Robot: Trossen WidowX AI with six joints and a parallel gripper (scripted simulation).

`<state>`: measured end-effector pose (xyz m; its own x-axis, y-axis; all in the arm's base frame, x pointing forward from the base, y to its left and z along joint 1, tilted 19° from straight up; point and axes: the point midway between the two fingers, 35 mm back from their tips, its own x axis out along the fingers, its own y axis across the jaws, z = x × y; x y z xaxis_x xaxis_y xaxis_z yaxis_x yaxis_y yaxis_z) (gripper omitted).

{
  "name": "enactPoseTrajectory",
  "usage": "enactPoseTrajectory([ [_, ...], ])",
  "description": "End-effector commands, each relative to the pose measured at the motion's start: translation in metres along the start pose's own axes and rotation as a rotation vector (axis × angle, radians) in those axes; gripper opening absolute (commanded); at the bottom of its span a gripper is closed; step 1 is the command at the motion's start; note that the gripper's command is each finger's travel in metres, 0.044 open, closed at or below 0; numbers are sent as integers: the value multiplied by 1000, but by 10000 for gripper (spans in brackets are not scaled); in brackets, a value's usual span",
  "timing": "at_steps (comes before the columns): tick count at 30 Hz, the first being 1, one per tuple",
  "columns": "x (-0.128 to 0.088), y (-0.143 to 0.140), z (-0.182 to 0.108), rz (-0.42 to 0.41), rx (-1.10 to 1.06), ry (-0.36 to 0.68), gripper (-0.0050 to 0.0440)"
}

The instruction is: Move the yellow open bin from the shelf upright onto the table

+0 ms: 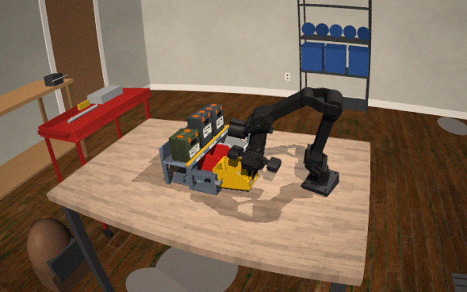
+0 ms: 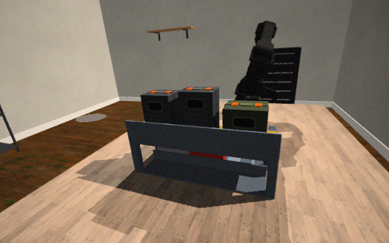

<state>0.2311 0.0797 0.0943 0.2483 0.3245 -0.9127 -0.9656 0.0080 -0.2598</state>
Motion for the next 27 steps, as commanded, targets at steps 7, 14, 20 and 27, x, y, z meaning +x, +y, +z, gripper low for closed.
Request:
enactPoseTrajectory([
  [7, -1, -3, 1, 22, -3, -2, 0],
  [14, 5, -2, 1, 165, -1, -1, 0],
  [20, 5, -2, 1, 165, -1, -1, 0],
  [27, 10, -2, 1, 162, -2, 0, 0],
])
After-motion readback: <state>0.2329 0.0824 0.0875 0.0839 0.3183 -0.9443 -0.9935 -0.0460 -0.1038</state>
